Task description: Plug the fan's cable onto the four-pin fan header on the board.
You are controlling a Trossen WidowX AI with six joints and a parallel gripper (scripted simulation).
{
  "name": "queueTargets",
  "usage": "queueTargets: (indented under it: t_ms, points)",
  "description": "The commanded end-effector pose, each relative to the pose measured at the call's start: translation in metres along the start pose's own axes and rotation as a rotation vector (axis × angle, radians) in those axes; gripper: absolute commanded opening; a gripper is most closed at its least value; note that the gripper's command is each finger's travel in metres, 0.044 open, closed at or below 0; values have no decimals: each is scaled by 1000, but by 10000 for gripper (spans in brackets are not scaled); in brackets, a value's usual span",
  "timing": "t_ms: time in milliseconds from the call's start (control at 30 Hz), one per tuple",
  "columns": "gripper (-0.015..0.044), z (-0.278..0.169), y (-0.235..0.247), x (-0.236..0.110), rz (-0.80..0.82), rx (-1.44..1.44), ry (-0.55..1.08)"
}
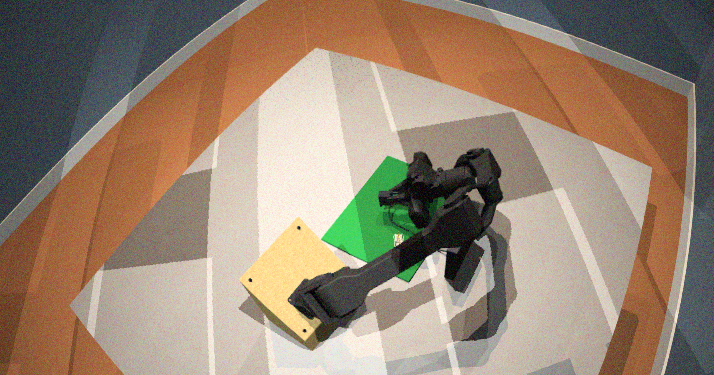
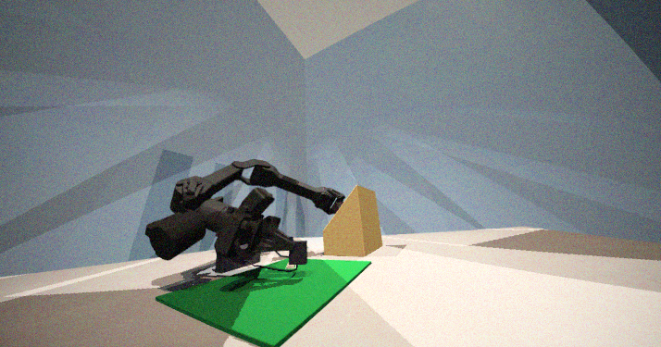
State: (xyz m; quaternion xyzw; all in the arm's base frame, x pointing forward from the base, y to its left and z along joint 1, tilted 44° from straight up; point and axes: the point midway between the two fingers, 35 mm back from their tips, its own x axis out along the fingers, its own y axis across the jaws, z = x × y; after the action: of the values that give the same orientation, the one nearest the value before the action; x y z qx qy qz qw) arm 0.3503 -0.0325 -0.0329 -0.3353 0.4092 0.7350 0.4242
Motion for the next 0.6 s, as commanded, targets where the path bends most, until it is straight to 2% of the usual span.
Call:
queueTargets:
  t_ms: [0,567]
  points:
    - [0,-4,0,2,2,-2,2]
    - [0,-15,0,6,2,-2,3]
